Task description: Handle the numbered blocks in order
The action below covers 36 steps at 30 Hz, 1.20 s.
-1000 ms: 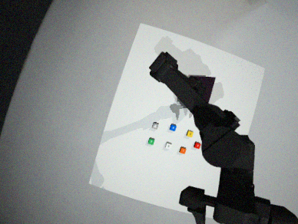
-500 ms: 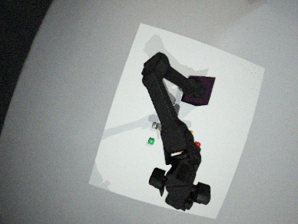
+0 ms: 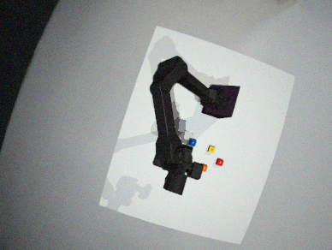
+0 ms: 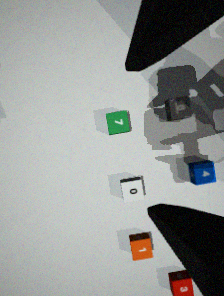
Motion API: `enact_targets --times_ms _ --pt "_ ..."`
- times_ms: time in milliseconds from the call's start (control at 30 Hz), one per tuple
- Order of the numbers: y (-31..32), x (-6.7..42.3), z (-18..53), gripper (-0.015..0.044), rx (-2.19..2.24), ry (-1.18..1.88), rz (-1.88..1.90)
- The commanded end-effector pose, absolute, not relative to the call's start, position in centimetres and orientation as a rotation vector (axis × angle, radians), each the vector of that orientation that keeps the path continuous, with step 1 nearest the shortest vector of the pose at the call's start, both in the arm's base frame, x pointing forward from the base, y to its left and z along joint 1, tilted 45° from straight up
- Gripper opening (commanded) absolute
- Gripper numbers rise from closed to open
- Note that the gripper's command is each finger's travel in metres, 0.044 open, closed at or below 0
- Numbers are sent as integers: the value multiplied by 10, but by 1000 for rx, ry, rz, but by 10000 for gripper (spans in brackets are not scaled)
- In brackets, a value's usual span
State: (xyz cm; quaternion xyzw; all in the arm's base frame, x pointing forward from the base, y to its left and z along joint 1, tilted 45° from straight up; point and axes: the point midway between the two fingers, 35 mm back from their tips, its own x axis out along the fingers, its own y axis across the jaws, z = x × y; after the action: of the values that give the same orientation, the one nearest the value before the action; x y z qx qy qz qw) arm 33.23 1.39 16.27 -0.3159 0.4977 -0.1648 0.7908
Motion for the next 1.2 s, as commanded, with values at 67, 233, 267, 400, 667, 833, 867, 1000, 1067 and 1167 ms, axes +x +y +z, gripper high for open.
enact_targets --times_ms 67,233,267,400,667,833,867,1000,1067,1167 --pt "-61 258 149 400 -686 1408 -528" --pt "-63 255 148 400 -685 1420 -533" --pt "-63 255 148 400 -685 1420 -533" --pt "-63 255 148 400 -685 1420 -533" --pt "-63 255 148 400 -685 1420 -533" --pt "-63 255 148 400 -685 1420 -533" --pt "-63 255 148 400 -685 1420 -533" --pt "-61 255 147 400 -684 1420 -532" --pt "-46 255 132 400 -679 1422 -524" --pt "-11 248 97 400 -674 1425 -516"
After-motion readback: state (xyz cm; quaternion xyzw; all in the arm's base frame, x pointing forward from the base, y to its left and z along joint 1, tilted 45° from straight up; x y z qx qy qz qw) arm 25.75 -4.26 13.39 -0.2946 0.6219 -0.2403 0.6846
